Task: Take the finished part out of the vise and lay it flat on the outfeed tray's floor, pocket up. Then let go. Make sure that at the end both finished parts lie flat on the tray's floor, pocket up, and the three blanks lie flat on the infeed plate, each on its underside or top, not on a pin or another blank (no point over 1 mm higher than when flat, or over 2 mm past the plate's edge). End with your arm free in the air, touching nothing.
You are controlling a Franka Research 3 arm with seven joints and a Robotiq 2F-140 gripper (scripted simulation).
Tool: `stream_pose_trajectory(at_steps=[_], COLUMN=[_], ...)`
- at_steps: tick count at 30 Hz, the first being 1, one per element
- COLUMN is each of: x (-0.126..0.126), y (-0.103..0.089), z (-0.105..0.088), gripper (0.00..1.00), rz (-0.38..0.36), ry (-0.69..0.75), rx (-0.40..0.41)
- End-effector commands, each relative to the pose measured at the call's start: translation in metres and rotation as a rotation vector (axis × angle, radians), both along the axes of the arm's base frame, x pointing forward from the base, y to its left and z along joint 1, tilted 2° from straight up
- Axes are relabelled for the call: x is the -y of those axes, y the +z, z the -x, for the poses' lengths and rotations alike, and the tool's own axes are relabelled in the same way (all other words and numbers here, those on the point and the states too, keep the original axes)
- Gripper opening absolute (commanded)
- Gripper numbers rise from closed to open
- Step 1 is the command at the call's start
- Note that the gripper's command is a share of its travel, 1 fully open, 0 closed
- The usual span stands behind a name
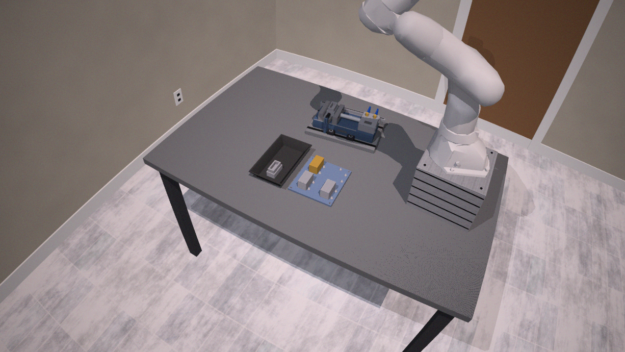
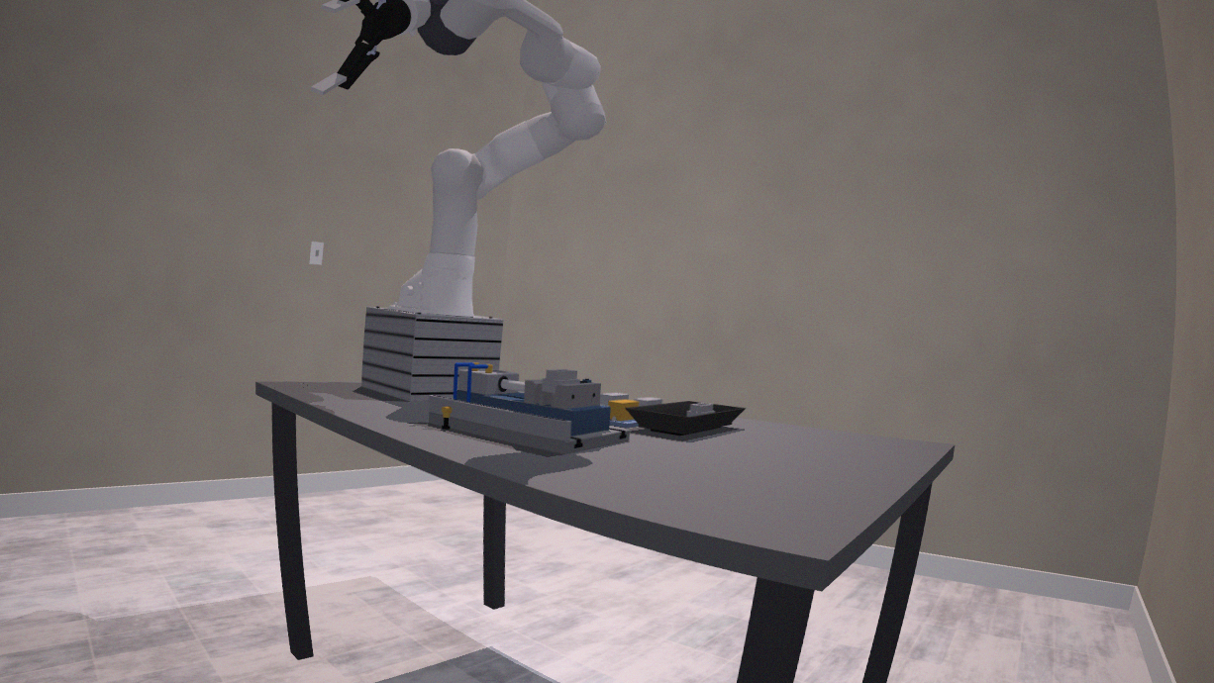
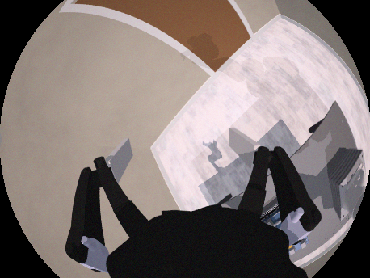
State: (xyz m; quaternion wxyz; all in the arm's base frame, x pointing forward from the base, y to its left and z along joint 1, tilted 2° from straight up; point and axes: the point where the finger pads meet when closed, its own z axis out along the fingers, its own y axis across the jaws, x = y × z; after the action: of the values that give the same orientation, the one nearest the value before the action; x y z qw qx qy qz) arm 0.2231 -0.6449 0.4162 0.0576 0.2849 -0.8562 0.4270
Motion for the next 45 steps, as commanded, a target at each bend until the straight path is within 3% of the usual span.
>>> stream_pose_trajectory(at_steps=[1, 9, 11, 12, 26, 28, 29, 34, 36, 37, 41, 45], x=[-0.014, -0.051, -0.051, -0.066, -0.155, -0.155, -0.175, -0.212, -0.214, -0.234, -0.265, -0.265], y=[-0.028, -0.082, -0.082, -0.1, -0.192, -0.192, -0.209, -0.239, -0.241, -0.257, -0.28, -0.28], z=[-0.03, -0.092, -0.092, -0.111, -0.191, -0.191, -0.203, -0.221, -0.222, -0.23, -0.24, -0.24], gripper=[1.0, 1.0, 1.0, 1.0, 1.0, 1.0, 1.0, 1.0, 1.0, 1.0, 1.0, 1.0], rz=[-0.055, -0.154, -0.154, -0.187, -0.356, -0.356, -0.389, -0.446, -0.45, -0.481, -0.525, -0.525], ry=[0.062, 0.183, 0.183, 0.222, 0.419, 0.419, 0.456, 0.52, 0.524, 0.557, 0.605, 0.605], rx=[-0.025, -0.07, -0.07, -0.087, -0.187, -0.187, -0.209, -0.25, -0.253, -0.276, -0.311, -0.311])
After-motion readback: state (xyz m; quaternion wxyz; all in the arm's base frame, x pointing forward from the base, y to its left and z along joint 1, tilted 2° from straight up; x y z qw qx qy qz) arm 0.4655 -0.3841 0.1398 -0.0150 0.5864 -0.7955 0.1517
